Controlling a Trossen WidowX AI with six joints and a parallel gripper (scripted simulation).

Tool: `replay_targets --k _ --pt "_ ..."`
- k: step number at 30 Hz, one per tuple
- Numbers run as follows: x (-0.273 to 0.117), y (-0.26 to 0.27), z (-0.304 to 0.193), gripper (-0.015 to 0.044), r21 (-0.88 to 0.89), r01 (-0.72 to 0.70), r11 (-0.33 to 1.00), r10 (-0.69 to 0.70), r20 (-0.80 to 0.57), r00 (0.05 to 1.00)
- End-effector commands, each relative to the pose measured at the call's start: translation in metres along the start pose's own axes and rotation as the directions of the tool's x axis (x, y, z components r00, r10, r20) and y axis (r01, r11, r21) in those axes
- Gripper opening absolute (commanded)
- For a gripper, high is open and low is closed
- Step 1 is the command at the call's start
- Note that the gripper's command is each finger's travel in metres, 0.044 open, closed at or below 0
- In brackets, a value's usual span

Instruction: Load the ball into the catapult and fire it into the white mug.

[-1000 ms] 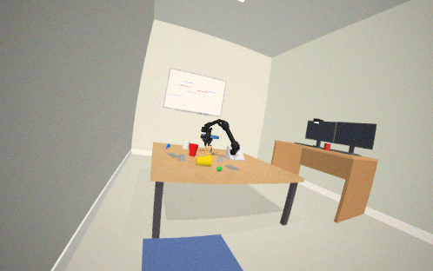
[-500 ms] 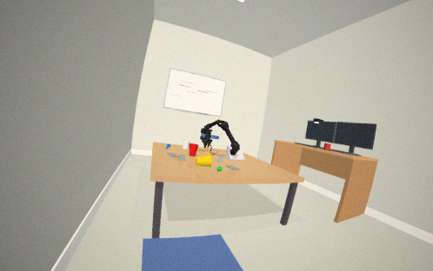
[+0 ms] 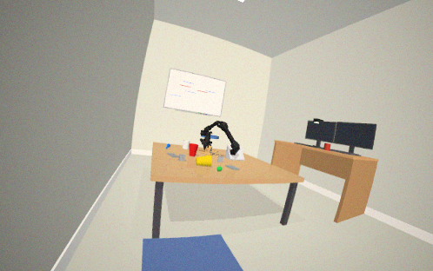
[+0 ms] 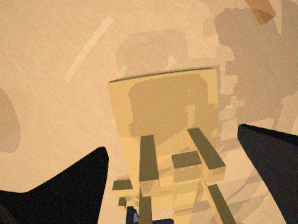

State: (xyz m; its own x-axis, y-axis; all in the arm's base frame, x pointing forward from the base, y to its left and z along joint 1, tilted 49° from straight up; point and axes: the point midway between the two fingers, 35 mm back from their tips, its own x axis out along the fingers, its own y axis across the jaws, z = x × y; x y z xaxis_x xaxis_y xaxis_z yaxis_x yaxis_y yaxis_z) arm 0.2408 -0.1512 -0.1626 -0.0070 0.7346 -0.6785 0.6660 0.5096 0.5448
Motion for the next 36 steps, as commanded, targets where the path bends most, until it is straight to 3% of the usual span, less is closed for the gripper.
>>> replay_targets --k 1,5,16,22,26,36 --pt "0.008 0.000 -0.001 0.0440 0.005 -0.006 1.000 0.006 -0.001 1.000" --pt "0.012 0.000 -0.002 0.0440 0.005 -0.006 1.000 0.006 -0.001 1.000" --pt "0.008 0.000 -0.001 0.0151 0.000 0.000 1.000 0.000 -0.001 1.000" --pt "0.008 0.000 -0.001 0.0111 0.000 0.000 1.000 0.000 -0.001 1.000" --pt "-0.031 0.000 0.000 0.0006 0.001 0.000 1.000 0.000 -0.001 1.000" --pt "-0.037 0.000 0.000 0.0000 0.003 -0.002 1.000 0.002 -0.001 1.000"
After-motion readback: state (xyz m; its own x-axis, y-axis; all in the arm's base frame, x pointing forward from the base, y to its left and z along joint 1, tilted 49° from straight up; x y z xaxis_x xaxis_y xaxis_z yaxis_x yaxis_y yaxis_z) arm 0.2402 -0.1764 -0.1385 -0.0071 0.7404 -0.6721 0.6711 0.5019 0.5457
